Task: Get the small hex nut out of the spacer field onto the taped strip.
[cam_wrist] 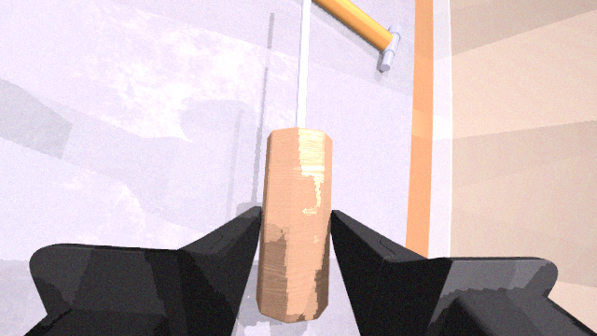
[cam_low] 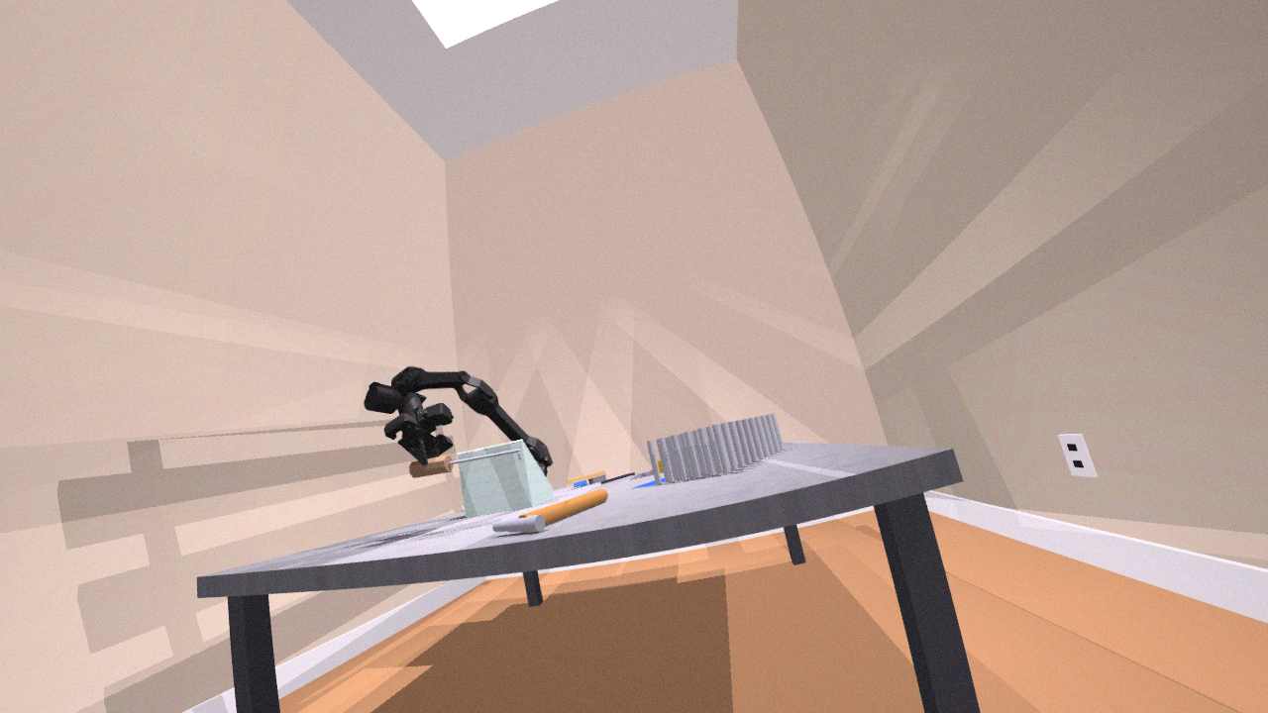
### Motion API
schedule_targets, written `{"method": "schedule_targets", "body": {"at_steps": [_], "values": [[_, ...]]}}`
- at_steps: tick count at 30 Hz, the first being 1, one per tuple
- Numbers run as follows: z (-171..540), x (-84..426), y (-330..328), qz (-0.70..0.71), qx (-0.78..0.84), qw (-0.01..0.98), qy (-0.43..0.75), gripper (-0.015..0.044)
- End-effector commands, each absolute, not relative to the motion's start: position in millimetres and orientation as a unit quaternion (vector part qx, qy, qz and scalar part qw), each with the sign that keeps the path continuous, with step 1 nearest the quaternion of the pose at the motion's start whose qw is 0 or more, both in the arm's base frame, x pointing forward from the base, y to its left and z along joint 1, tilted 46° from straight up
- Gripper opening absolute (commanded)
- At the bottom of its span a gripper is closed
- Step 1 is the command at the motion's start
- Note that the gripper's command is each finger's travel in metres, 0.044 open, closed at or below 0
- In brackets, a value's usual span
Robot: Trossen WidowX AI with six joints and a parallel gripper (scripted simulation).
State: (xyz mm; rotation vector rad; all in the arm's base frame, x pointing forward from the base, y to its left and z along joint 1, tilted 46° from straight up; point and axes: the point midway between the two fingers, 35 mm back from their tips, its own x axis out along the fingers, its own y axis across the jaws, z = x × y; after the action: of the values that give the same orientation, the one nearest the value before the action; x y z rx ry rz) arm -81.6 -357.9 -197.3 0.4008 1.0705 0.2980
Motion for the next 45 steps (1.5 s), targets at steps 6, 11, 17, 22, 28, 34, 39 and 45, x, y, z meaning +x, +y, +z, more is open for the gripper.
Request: {"method": "schedule_targets", "body": {"at_steps": [6,11,17,22,28,34,39,45], "values": [[-204,-82,-351,0.143,0.19,0.831,0.503,0.0],[-207,-82,-349,0.143,0.19,0.831,0.503,0.0],[-210,-82,-346,0.143,0.19,0.831,0.503,0.0],[-213,-82,-344,0.143,0.19,0.831,0.503,0.0],[-216,-82,-341,0.143,0.19,0.831,0.503,0.0],[-220,-82,-338,0.143,0.19,0.831,0.503,0.0],[-222,-82,-336,0.143,0.19,0.831,0.504,0.0],[-226,-82,-333,0.143,0.19,0.831,0.504,0.0]]}}
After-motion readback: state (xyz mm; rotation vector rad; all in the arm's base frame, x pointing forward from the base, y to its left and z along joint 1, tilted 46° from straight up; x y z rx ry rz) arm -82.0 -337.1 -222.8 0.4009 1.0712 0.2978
